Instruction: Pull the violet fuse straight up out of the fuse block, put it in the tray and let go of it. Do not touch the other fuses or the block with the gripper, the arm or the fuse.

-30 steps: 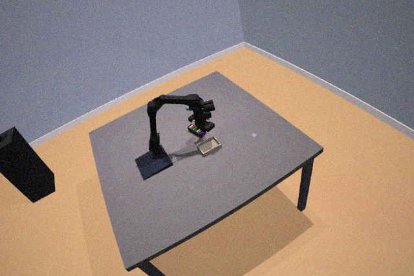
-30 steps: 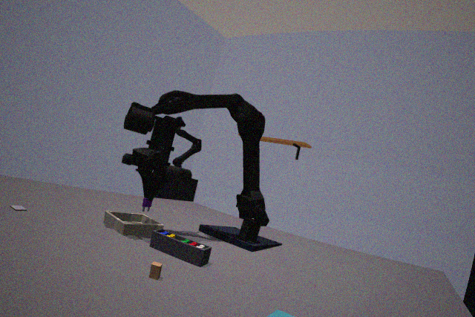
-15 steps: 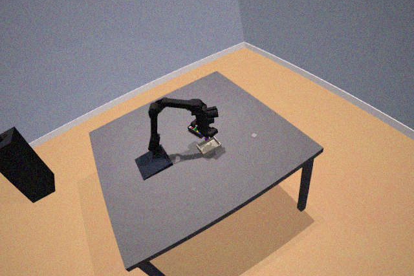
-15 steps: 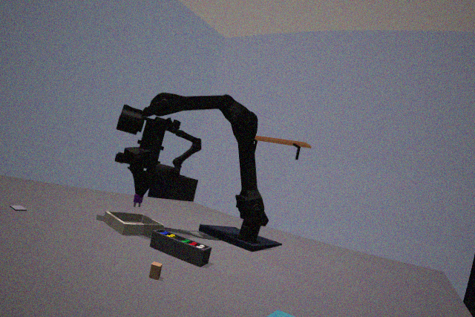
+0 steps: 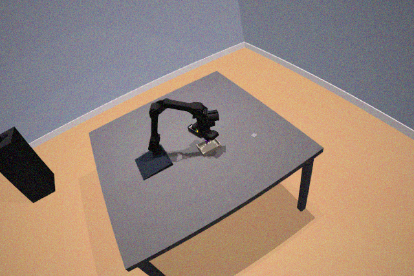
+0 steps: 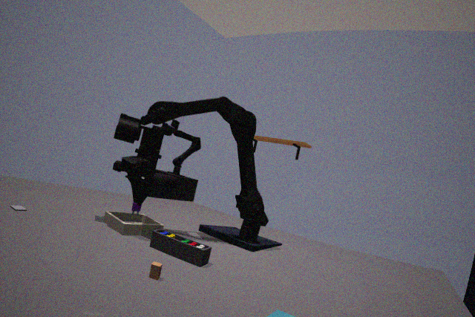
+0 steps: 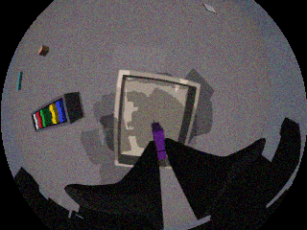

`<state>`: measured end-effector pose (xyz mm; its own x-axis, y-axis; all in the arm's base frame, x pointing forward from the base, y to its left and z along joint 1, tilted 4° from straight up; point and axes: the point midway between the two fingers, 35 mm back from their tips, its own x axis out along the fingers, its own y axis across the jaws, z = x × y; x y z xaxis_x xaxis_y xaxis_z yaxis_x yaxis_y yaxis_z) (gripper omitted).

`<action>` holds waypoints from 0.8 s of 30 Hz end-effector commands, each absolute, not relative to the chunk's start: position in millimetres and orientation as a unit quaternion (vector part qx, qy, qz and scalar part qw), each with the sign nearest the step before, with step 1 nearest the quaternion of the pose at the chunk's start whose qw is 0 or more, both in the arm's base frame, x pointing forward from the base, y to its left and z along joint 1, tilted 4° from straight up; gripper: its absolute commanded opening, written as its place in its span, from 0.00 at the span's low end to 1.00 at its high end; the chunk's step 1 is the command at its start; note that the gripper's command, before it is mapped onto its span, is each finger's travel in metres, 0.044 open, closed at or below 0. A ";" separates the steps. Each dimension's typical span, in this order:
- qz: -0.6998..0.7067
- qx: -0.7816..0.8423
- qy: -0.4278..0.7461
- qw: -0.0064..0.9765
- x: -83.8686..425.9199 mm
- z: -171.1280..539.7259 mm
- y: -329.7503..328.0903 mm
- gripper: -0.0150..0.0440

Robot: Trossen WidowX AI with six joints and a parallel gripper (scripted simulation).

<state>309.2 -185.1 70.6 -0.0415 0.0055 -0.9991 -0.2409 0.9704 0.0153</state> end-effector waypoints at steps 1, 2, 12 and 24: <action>0.090 -0.085 0.717 0.686 308.5 64.2 -185.6 0.25; 0.090 -0.085 0.717 0.686 308.4 62.6 -185.6 0.25; 0.090 -0.082 0.716 0.687 308.1 60.1 -184.7 0.48; 0.090 -0.085 0.717 0.686 309.6 95.1 -185.5 0.81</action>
<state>306.3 -183.3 72.2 -0.0635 0.0186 -0.9978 -0.2413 0.9699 0.0335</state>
